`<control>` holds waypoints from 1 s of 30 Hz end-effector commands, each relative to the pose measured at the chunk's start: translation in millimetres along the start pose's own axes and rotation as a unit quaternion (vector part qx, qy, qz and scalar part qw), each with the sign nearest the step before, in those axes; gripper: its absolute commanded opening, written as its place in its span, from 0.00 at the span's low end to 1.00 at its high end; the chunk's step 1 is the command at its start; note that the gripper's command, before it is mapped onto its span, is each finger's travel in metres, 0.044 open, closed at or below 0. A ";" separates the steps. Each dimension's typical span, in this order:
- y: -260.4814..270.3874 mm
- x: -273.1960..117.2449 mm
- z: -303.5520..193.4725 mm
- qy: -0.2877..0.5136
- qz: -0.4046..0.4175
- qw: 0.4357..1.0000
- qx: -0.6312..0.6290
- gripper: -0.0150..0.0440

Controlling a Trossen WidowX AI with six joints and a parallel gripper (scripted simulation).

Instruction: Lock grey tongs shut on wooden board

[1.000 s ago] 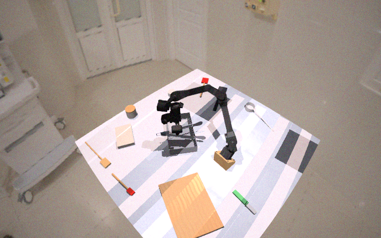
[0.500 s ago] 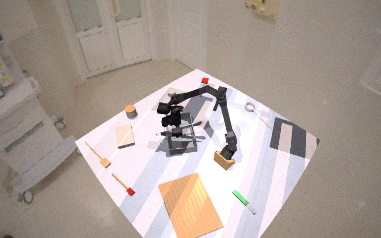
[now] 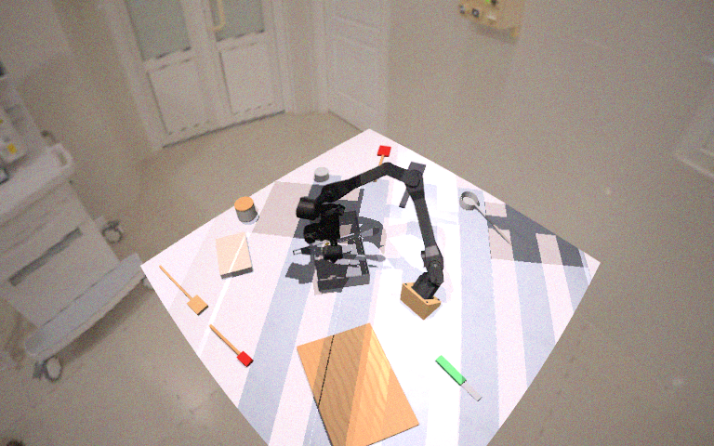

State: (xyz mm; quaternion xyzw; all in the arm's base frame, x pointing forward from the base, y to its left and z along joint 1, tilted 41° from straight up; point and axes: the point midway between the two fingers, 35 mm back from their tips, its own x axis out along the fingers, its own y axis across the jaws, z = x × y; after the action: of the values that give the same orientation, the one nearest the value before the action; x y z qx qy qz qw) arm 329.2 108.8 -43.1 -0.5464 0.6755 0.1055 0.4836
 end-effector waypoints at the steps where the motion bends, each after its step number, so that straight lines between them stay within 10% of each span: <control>1: 1.0 8.7 -1.6 0.002 -0.002 1.000 -0.003 1.00; 10: 1.6 19.2 -3.3 0.003 -0.002 1.000 -0.003 1.00; 30: 0.8 15.3 -2.5 0.002 0.000 1.000 0.000 0.67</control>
State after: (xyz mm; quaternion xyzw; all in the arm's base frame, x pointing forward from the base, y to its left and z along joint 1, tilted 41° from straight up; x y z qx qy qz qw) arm 327.9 97.7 -54.2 -0.5462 0.6765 0.1053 0.4825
